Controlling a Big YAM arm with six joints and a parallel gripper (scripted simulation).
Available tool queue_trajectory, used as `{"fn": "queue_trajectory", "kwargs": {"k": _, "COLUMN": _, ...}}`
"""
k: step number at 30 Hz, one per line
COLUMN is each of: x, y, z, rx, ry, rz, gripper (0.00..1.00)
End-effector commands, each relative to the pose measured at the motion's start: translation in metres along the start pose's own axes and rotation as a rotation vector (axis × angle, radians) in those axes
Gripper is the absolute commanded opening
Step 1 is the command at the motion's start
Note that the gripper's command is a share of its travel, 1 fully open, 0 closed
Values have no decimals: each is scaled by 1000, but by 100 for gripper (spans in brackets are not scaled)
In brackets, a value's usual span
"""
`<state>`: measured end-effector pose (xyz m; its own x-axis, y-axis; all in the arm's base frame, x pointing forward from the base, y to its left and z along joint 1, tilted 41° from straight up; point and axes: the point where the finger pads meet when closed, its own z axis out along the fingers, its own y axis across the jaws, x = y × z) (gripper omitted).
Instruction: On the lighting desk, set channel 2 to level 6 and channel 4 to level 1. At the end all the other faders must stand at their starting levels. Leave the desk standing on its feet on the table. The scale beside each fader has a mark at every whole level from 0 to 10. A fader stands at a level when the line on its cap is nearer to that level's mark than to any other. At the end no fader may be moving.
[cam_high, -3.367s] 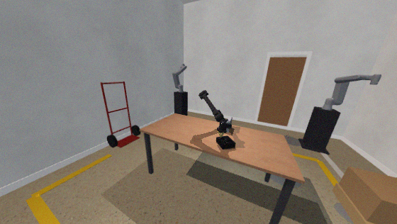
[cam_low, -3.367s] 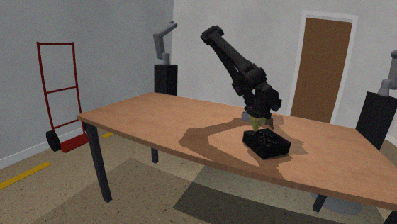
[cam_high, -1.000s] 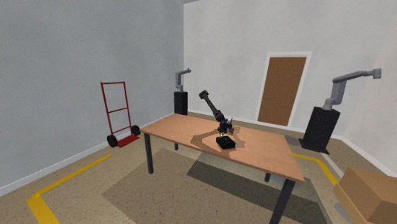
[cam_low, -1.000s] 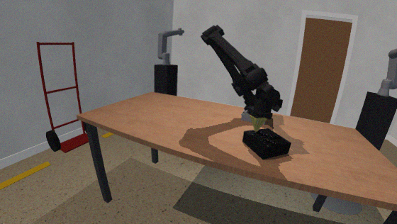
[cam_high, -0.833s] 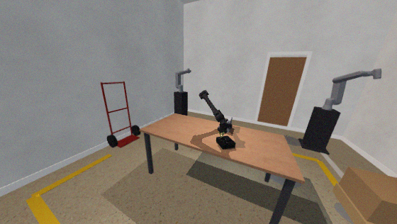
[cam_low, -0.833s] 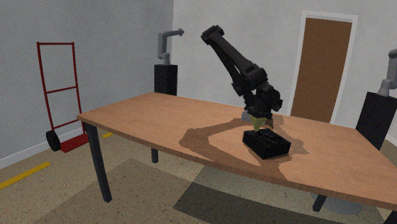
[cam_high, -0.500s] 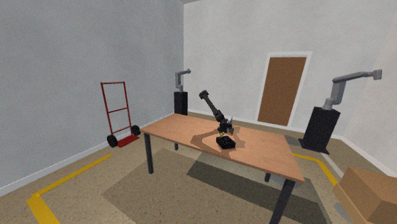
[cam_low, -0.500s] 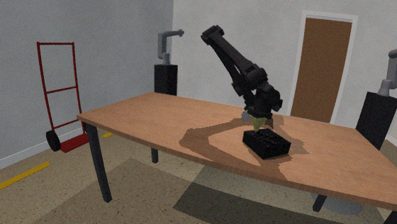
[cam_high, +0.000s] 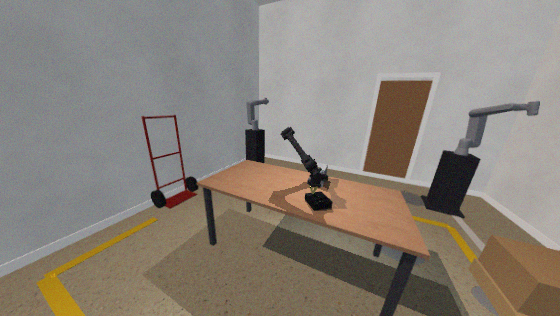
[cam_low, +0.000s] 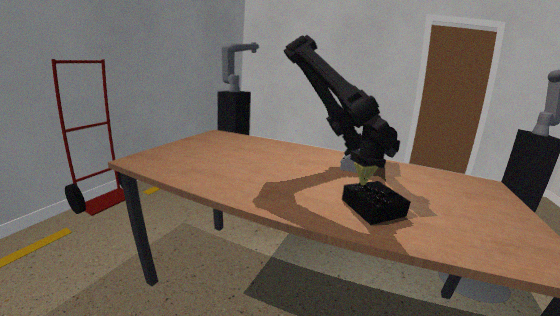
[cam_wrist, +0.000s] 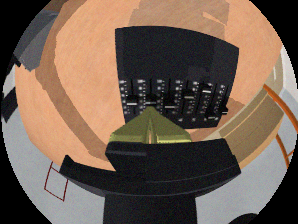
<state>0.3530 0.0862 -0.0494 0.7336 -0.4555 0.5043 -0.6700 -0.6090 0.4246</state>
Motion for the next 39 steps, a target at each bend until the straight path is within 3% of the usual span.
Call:
{"fn": "queue_trajectory", "kwargs": {"k": 1, "x": -11, "y": -4, "z": 2, "rx": 1, "ry": -3, "rz": 0, "gripper": 0}}
{"fn": "queue_trajectory", "kwargs": {"k": 39, "x": -14, "y": -3, "z": 3, "rx": -1, "ry": -4, "rz": 1, "gripper": 0}}
